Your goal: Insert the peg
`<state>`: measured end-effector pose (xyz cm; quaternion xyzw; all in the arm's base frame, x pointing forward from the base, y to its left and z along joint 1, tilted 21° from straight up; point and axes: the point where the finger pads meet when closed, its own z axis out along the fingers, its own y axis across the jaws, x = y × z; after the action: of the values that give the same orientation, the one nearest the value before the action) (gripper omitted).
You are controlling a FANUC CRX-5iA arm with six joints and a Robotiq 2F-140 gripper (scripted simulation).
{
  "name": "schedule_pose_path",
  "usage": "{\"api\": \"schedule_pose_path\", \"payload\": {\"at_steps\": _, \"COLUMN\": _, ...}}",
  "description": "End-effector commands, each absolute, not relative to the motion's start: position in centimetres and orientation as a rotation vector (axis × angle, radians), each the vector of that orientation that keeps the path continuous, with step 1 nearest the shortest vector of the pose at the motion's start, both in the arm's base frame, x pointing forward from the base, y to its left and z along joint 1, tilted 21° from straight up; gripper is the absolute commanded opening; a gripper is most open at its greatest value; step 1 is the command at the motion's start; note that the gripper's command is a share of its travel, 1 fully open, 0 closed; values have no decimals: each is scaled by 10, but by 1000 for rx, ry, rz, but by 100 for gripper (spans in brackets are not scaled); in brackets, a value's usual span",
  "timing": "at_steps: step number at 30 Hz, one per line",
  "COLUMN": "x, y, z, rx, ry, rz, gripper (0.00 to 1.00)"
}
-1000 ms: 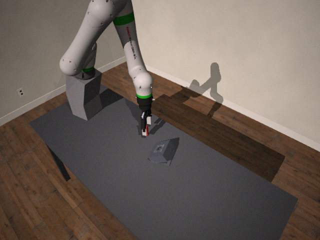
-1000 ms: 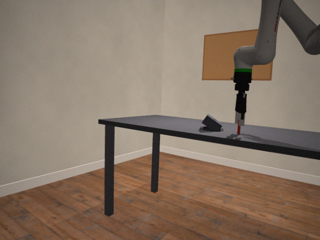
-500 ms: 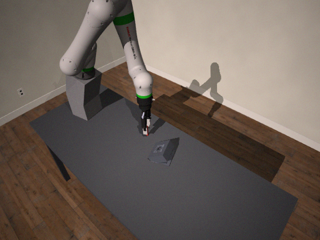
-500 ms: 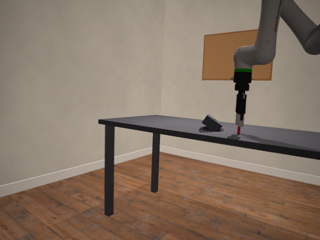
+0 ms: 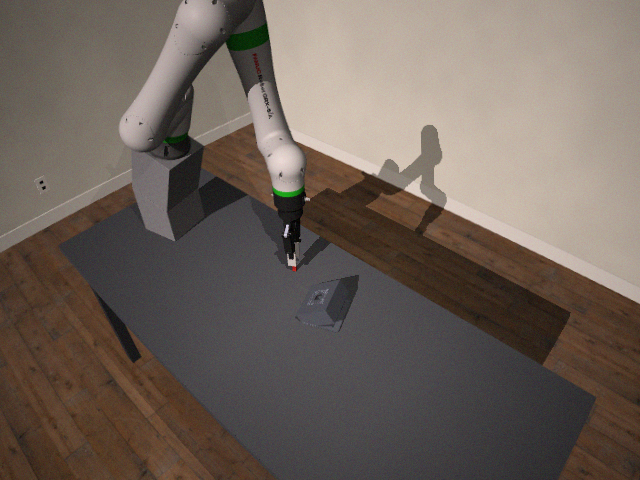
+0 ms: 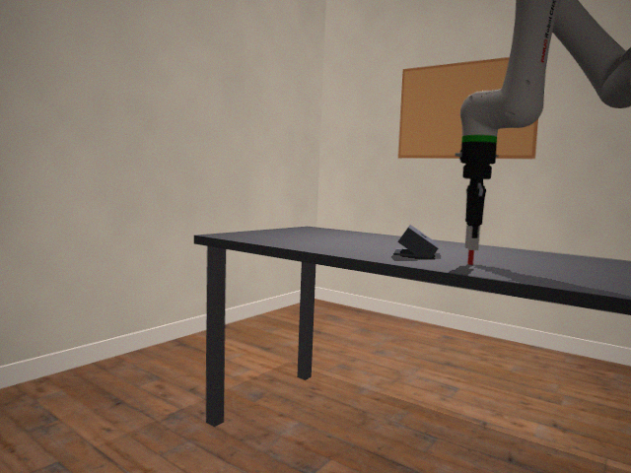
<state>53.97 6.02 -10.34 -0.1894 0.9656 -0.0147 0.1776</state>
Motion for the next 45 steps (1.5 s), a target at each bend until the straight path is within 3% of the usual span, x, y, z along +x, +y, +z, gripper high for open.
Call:
{"api": "schedule_pose_path", "payload": {"at_steps": 1, "x": 540, "y": 60, "z": -103, "rx": -536, "ry": 2732, "rz": -42, "gripper": 20}}
{"api": "schedule_pose_path", "payload": {"at_steps": 14, "x": 540, "y": 60, "z": -103, "rx": -536, "ry": 2732, "rz": -42, "gripper": 0}}
{"api": "schedule_pose_path", "payload": {"at_steps": 25, "x": 563, "y": 55, "z": -32, "rx": -531, "ry": 2705, "rz": -111, "gripper": 0}}
{"api": "schedule_pose_path", "payload": {"at_steps": 31, "x": 579, "y": 4, "z": -6, "rx": -395, "ry": 2747, "rz": -150, "gripper": 0}}
{"api": "schedule_pose_path", "payload": {"at_steps": 32, "x": 569, "y": 30, "z": -19, "rx": -460, "ry": 2719, "rz": -150, "gripper": 0}}
{"api": "schedule_pose_path", "payload": {"at_steps": 45, "x": 574, "y": 19, "z": -19, "rx": -444, "ry": 2657, "rz": -86, "gripper": 0}}
